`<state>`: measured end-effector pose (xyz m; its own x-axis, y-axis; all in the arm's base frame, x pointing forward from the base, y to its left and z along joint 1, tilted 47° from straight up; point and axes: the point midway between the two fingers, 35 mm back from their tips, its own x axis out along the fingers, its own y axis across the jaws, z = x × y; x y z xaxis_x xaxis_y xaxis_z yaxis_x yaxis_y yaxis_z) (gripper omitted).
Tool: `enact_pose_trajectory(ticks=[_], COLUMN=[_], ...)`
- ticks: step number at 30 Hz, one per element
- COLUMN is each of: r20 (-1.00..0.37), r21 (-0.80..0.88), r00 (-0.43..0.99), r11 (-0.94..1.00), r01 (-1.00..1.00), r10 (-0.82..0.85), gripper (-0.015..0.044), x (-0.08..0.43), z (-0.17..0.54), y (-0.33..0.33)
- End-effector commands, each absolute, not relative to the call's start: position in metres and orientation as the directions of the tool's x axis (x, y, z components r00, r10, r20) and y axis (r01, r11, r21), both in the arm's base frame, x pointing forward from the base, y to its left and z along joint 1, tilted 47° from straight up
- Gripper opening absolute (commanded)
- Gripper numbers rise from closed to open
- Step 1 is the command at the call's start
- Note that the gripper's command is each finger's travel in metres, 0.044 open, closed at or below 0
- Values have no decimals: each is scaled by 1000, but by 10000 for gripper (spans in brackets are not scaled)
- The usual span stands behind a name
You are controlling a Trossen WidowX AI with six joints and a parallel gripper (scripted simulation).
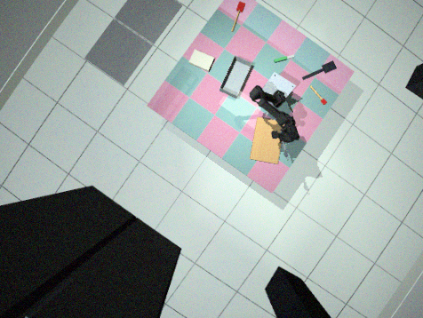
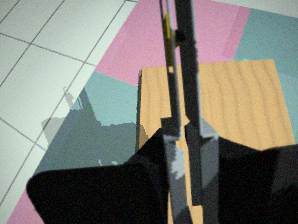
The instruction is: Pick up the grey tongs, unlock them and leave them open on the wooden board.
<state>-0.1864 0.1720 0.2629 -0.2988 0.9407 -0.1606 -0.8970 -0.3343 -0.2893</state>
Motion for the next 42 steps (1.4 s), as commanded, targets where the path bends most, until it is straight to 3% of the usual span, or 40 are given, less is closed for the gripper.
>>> enact_pose_trajectory(ticks=[1, 31, 42], r20=[-209, -620, -679], r21=[-276, -240, -248], r00=[-298, -64, 12], r11=[-349, -266, -214], r01=[-895, -934, -945], r10=[931, 782, 734], gripper=[-150, -150, -150], x=[-190, -166, -154], z=[265, 269, 273], y=[173, 171, 167])
